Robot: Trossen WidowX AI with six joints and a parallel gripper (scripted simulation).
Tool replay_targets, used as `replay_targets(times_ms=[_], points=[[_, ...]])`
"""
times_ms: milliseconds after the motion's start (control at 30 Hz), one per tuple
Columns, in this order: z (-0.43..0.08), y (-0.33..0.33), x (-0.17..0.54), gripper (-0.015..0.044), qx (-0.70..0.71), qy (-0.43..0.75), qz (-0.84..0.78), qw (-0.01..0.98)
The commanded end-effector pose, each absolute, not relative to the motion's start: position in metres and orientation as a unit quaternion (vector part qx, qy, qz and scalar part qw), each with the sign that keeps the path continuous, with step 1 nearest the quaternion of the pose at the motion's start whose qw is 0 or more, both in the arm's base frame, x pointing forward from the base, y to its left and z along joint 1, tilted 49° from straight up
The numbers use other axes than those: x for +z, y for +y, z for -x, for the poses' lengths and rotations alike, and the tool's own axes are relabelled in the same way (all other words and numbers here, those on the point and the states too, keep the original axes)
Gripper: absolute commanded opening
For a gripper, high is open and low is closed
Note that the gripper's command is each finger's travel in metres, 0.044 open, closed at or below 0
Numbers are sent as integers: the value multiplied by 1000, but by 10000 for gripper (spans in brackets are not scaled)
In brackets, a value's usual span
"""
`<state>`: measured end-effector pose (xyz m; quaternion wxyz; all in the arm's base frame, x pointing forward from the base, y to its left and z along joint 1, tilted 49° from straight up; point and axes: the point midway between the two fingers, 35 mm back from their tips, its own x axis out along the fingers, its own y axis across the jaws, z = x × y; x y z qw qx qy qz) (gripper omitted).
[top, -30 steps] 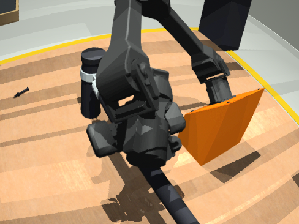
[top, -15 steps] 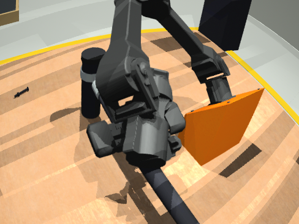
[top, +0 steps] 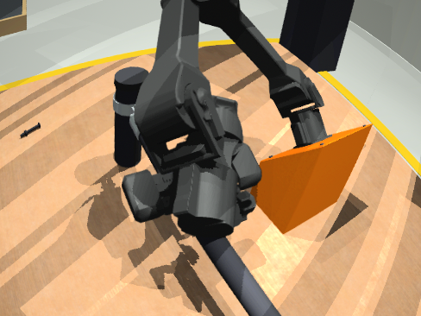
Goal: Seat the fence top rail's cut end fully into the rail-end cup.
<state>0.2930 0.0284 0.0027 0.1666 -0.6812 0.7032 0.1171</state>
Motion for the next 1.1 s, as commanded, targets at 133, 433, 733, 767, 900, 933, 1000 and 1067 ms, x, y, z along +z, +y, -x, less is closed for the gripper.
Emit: replay_targets(times_ms=[133, 433, 733, 767, 900, 933, 1000, 1067], points=[[-293, 28, 6, 0, 114, 702, 684, 163], [-293, 28, 7, 0, 114, 702, 684, 162], [-293, 28, 8, 0, 114, 702, 684, 162], [-293, 28, 8, 0, 114, 702, 684, 162], [-293, 28, 8, 0, 114, 702, 684, 162], [-293, 28, 8, 0, 114, 702, 684, 162], [-293, 28, 8, 0, 114, 702, 684, 162], [-293, 28, 6, 0, 115, 703, 682, 164]])
